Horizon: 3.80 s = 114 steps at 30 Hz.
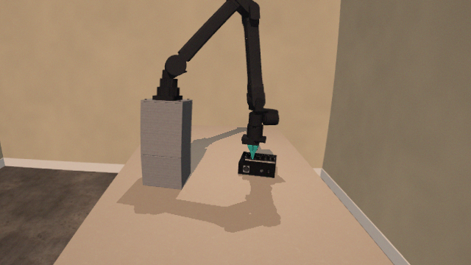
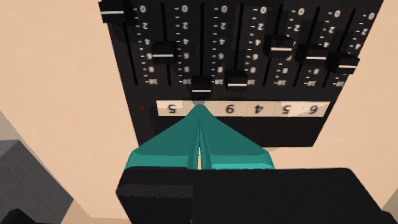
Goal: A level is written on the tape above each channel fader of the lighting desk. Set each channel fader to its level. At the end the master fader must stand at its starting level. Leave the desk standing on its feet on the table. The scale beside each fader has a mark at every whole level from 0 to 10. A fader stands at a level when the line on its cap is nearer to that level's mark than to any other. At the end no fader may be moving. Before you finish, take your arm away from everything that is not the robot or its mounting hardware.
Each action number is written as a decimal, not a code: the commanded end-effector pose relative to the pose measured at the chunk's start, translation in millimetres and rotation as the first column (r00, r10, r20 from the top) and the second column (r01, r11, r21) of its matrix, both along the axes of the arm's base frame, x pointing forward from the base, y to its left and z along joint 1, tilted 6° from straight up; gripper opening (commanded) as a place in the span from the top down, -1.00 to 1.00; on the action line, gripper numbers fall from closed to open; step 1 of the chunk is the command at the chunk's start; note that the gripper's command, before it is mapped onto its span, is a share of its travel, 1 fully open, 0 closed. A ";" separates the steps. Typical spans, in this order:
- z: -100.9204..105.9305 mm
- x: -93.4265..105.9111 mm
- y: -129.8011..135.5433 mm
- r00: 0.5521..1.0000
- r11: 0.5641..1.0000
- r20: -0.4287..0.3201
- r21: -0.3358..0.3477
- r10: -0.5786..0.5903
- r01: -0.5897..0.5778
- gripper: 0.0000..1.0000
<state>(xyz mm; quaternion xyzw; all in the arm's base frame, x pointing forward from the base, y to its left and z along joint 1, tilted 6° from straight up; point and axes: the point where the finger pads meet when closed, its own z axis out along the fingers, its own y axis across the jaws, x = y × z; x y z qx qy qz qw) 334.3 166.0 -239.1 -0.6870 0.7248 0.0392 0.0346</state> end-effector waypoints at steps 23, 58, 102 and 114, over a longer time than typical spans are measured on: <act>5.1 8.1 19.6 1.000 1.000 0.010 0.011 -0.002 0.002 1.00; 9.3 11.6 37.0 1.000 1.000 0.018 0.014 -0.002 0.002 1.00; 9.7 11.9 40.6 1.000 1.000 0.018 0.015 -0.002 0.002 1.00; 10.5 12.2 46.2 1.000 1.000 0.018 0.015 -0.002 0.002 1.00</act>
